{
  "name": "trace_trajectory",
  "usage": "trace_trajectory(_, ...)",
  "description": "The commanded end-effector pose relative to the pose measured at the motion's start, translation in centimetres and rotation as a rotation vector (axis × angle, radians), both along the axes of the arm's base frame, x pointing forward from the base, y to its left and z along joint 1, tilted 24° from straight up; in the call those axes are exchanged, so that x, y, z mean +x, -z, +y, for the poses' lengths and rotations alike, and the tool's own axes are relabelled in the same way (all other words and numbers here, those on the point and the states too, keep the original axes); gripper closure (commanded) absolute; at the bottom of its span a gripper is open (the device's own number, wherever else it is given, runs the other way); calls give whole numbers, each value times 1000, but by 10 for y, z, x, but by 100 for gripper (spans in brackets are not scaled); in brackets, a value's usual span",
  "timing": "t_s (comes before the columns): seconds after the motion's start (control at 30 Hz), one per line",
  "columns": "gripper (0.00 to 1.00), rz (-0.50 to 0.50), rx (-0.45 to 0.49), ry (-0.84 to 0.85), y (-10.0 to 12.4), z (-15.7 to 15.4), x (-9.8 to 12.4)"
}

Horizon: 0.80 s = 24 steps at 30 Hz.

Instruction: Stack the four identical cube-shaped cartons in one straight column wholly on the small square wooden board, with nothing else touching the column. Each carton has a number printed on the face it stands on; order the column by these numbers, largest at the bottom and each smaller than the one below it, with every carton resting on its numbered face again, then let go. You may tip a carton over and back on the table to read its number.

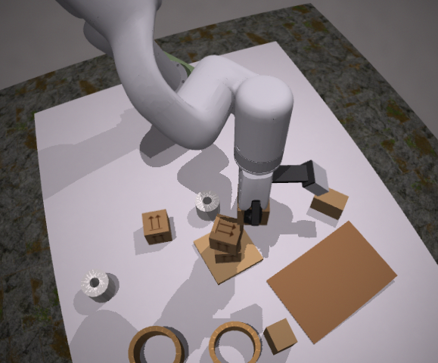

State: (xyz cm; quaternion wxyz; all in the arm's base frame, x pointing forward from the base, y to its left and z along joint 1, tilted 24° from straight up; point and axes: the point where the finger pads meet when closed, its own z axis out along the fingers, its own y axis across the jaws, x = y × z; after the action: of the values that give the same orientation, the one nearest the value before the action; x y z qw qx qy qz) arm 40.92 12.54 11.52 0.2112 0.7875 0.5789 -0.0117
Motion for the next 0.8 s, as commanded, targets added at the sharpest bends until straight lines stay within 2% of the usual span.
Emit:
trace_trajectory(0.0, 100, -1, 11, -7, -38, -42, -1)
trace_trajectory(0.13, 100, 1, 13, -7, -6, -54, 6)
trace_trajectory(0.2, 100, 2, 14, -8, 3, -57, 8)
trace_trajectory(0.77, 100, 1, 13, -7, 17, -62, 12)
